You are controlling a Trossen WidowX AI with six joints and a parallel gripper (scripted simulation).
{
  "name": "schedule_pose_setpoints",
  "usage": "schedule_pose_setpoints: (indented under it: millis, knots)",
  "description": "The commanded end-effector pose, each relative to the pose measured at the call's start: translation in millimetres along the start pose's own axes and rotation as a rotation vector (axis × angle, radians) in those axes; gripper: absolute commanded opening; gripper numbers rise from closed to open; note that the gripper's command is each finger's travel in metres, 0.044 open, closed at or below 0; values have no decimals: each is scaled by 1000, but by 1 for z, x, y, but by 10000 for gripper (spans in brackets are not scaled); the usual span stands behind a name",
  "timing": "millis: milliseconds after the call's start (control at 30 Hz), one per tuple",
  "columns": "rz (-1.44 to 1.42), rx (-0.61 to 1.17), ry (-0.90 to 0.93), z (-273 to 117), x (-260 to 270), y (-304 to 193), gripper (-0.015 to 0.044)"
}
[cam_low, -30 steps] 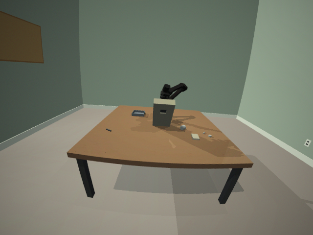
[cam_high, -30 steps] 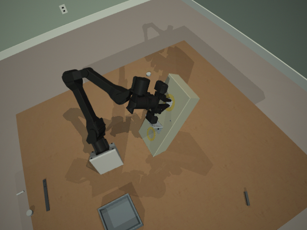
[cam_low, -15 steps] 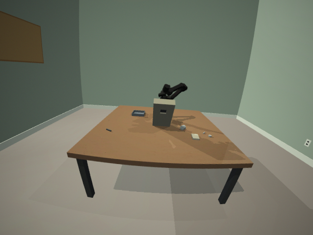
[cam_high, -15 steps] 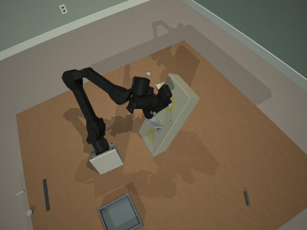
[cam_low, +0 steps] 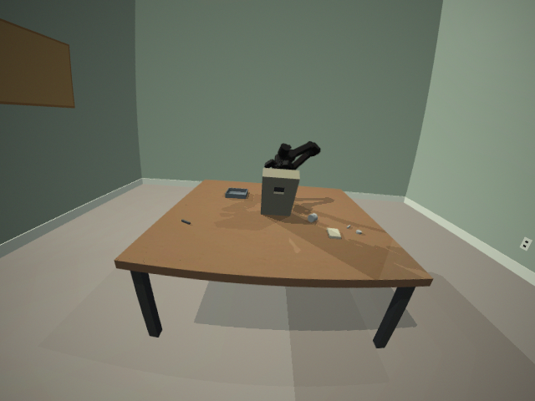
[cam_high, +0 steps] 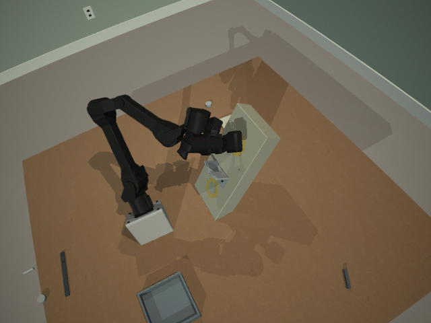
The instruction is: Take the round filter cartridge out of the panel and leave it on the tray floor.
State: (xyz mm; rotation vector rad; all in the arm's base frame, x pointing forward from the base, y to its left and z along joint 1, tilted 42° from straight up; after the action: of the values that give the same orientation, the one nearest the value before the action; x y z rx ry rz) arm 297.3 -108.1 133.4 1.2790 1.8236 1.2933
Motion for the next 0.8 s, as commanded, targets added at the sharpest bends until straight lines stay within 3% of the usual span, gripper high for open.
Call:
schedule_pose_setpoints:
  millis: [0, 167, 767]
  knots:
    - [109, 6, -5, 6, 1, 2, 0]
    - [65, 8, -4, 3, 0, 1, 0]
    - [27, 12, -4, -73, 0, 1, 0]
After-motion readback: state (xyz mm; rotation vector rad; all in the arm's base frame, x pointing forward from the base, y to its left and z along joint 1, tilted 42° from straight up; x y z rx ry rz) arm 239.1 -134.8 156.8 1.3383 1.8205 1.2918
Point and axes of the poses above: the point midway between the two fingers, 35 mm back from their tips, its own z axis out along the fingers, its own x axis across the jaws, y = z × x, the point moved 6 cm from there along -z, back along the fingers, and after that the axes turned 4 degrees about z, right-handed, at the moved point
